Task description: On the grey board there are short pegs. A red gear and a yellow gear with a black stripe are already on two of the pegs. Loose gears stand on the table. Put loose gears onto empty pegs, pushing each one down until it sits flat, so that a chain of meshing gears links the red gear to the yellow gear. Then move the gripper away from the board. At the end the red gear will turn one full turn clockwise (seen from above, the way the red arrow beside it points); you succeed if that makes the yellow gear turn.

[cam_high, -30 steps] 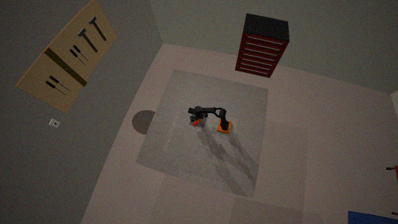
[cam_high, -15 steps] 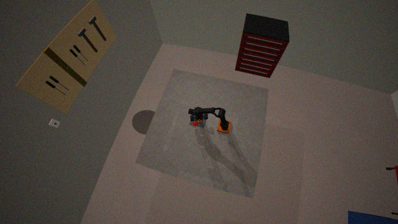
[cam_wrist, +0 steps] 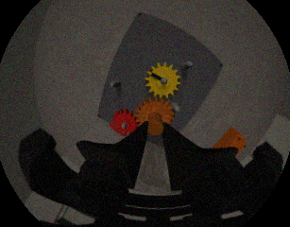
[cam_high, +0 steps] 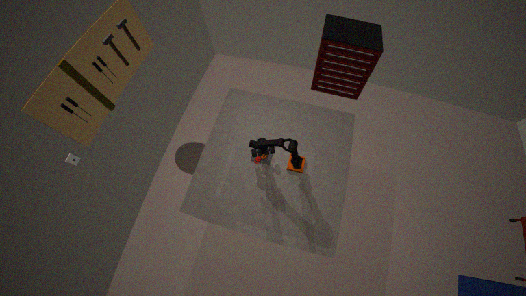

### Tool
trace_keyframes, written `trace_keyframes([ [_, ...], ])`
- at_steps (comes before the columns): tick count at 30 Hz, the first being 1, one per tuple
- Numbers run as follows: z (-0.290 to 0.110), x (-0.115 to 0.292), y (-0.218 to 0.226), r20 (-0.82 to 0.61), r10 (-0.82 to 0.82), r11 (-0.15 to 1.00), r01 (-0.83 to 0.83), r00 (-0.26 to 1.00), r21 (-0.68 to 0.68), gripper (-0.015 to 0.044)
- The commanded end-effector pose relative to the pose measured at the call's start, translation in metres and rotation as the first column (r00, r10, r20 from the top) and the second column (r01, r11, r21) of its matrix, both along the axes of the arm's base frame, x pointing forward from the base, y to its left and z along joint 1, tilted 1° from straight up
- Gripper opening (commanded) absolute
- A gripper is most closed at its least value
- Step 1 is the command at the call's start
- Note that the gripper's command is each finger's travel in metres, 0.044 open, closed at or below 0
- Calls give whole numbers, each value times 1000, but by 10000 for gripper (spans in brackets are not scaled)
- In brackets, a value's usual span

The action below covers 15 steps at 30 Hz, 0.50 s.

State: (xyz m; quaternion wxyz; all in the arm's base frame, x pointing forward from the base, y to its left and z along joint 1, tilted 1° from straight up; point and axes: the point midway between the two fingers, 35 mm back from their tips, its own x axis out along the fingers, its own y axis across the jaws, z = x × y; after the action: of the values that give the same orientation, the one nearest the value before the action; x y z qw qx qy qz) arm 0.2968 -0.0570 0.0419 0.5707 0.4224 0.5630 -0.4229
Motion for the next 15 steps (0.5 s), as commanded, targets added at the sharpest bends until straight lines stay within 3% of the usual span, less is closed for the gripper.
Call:
trace_keyframes([
  [1,-1,0,0,1,61,998,-61,998,-3,0],
  [12,-4,-1,-1,-1,196,981,-196,981,-4,0],
  [15,-4,-1,-1,-1,176,984,-176,984,-4,79],
])
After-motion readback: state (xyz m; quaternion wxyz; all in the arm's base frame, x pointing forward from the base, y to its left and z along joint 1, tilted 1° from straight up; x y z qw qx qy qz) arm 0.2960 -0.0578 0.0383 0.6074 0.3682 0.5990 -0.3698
